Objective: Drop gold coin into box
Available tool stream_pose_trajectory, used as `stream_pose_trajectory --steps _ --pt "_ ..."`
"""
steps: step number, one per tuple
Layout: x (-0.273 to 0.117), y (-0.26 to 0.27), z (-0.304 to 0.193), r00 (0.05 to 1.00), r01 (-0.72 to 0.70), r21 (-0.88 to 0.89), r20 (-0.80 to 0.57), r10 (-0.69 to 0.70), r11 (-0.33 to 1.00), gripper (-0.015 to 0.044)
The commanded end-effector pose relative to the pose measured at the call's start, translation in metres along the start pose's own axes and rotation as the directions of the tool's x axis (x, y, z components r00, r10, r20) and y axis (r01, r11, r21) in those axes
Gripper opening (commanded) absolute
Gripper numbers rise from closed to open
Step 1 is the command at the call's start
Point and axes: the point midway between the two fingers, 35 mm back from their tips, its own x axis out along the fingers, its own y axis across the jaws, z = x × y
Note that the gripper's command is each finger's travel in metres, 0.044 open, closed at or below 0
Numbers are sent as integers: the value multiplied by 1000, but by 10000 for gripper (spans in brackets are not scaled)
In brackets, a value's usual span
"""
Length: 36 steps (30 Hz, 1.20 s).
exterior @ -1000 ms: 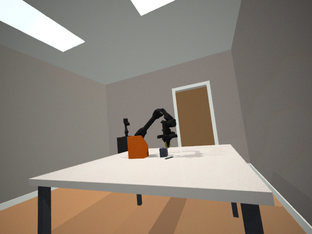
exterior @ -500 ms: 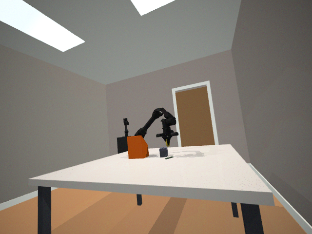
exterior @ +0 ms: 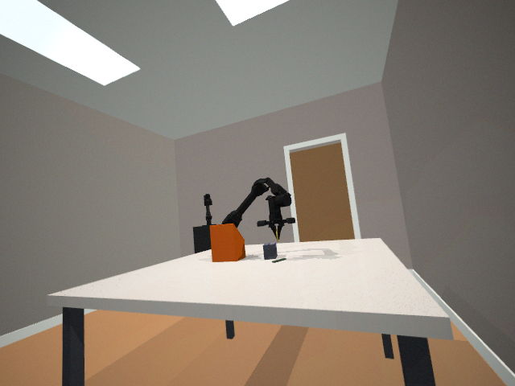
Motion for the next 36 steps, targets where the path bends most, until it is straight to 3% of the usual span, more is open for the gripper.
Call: stream_pose_trajectory --steps 1,36 --pt "-1 -1 -1 1000 -2 -32 -4 2 999 0" --pt "-4 34 69 1000 -8 -33 -15 7 999 0"
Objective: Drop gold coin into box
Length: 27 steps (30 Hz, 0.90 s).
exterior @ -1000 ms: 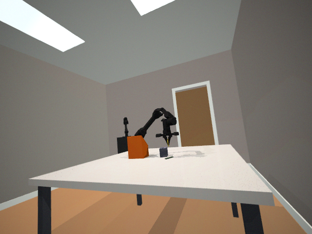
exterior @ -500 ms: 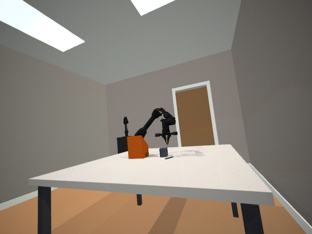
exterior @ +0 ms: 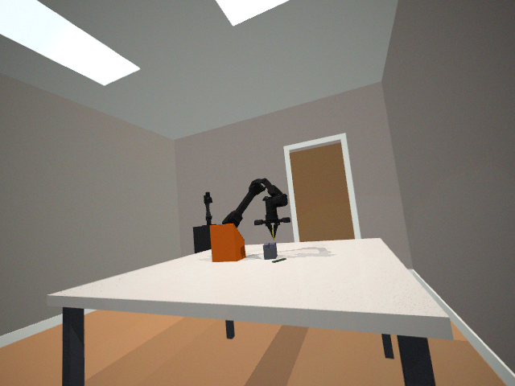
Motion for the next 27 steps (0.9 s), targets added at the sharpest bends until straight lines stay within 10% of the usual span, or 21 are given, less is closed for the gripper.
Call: stream_pose_trajectory --steps 1,27 --pt "0 5 11 1000 5 2 4 -5 1000 0" --pt "3 31 50 1000 2 6 17 -3 1000 0"
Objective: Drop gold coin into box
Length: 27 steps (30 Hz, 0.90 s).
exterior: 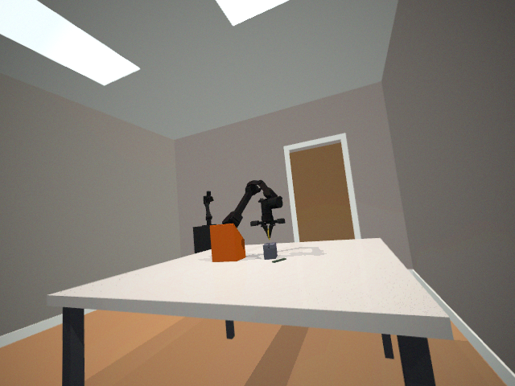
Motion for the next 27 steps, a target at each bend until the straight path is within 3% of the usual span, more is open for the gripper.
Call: stream_pose_trajectory --steps 1,27 --pt "0 -1 -1 1000 0 0 0 0 1000 0" --pt "0 2 4 1000 -3 1 0 3 1000 0"
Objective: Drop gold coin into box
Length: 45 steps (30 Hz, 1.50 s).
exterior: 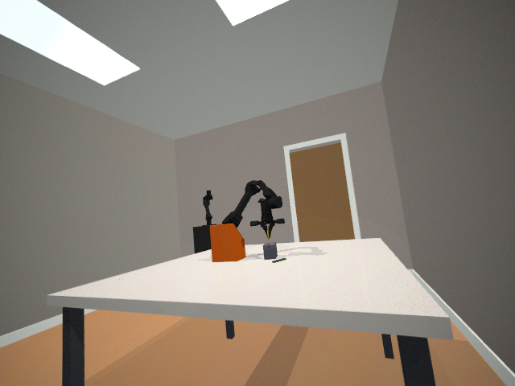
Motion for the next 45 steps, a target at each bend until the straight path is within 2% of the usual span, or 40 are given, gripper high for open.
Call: stream_pose_trajectory --steps 1,41,45 --pt "0 0 -1 1000 0 0 0 0 1000 0" --pt "19 -1 1 1000 0 4 1 0 1000 0" --pt "17 -1 0 1000 -1 0 -3 1 1000 105"
